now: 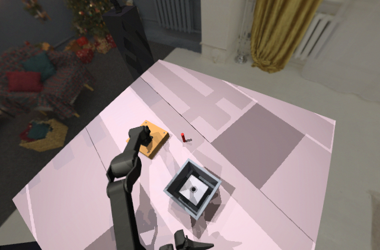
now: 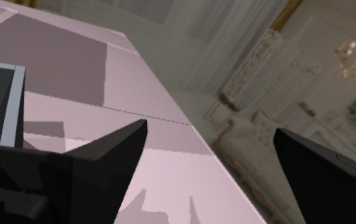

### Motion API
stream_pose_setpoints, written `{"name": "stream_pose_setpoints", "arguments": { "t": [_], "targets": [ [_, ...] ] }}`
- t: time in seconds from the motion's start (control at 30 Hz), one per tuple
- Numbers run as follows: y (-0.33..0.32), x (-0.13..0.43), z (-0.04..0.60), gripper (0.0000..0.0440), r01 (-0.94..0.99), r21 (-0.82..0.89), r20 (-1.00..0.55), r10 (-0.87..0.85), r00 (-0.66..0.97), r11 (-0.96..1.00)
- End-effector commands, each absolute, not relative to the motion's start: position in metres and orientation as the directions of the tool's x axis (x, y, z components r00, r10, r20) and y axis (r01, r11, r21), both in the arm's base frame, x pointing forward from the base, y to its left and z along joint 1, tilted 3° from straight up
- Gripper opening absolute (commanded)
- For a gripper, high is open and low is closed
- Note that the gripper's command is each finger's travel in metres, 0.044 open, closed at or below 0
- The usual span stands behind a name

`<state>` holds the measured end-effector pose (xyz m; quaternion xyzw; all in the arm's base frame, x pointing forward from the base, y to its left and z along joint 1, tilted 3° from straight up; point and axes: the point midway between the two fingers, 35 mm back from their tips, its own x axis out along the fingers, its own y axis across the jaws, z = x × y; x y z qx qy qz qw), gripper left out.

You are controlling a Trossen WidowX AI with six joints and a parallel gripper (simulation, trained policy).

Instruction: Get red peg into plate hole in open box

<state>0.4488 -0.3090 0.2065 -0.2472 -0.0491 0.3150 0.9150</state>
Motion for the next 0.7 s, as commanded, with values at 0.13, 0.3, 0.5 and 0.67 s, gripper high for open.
{"name": "stream_pose_setpoints", "arguments": {
  "t": [0.13, 0.3, 0.5, 0.67],
  "targets": [
    [-0.287, 0.460, 0.203, 0.0440, -0.606, -0.362, -0.130, 0.606, 0.785, 0.708],
    [-0.256, 0.475, 0.202, 0.0440, -0.646, -0.215, -0.213, 0.610, 0.763, 0.733],
    [-0.210, 0.490, 0.207, 0.0440, -0.650, -0.043, -0.317, 0.607, 0.729, 0.758],
    [-0.169, 0.496, 0.210, 0.0440, -0.621, 0.100, -0.396, 0.603, 0.692, 0.778]
  ]
}}
